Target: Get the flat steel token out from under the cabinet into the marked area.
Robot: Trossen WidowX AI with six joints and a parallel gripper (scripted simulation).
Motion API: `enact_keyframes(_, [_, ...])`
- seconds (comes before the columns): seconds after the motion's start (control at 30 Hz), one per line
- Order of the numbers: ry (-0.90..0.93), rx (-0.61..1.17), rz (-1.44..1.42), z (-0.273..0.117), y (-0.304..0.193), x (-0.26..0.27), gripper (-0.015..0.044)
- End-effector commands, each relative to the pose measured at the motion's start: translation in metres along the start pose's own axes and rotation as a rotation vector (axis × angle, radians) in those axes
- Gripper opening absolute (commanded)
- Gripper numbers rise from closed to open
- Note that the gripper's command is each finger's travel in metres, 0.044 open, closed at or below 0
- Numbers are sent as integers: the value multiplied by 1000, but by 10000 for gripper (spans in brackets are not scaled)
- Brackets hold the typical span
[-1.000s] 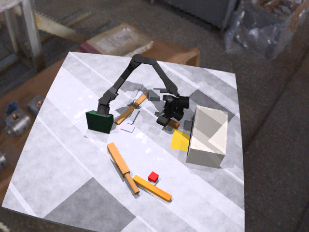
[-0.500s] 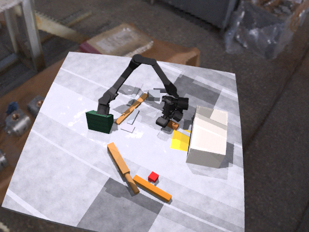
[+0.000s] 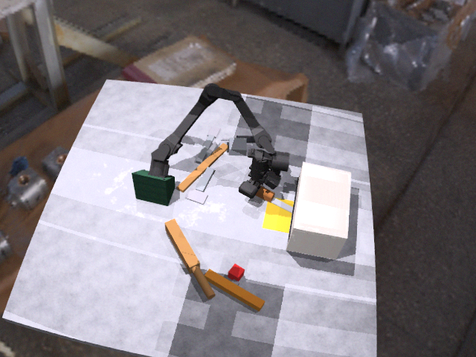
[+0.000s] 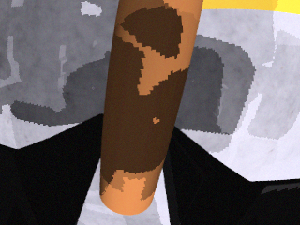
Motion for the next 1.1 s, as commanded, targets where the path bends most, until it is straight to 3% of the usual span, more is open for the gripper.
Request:
enact_keyframes(0.0, [-14,-4,9,1,2,-9,0])
enact_keyframes(1.07, [-14,-4,10,1,-18,-10,0])
Point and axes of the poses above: the point midway between the two fingers, 35 mm back from their tips, its own z axis out along the fingers, its own x axis across the jaws, y = z × x, the point moved 7 cm from there along -z, back along the fingers, and after that the axes turned 14 degrees about z, right-handed, at the moved point
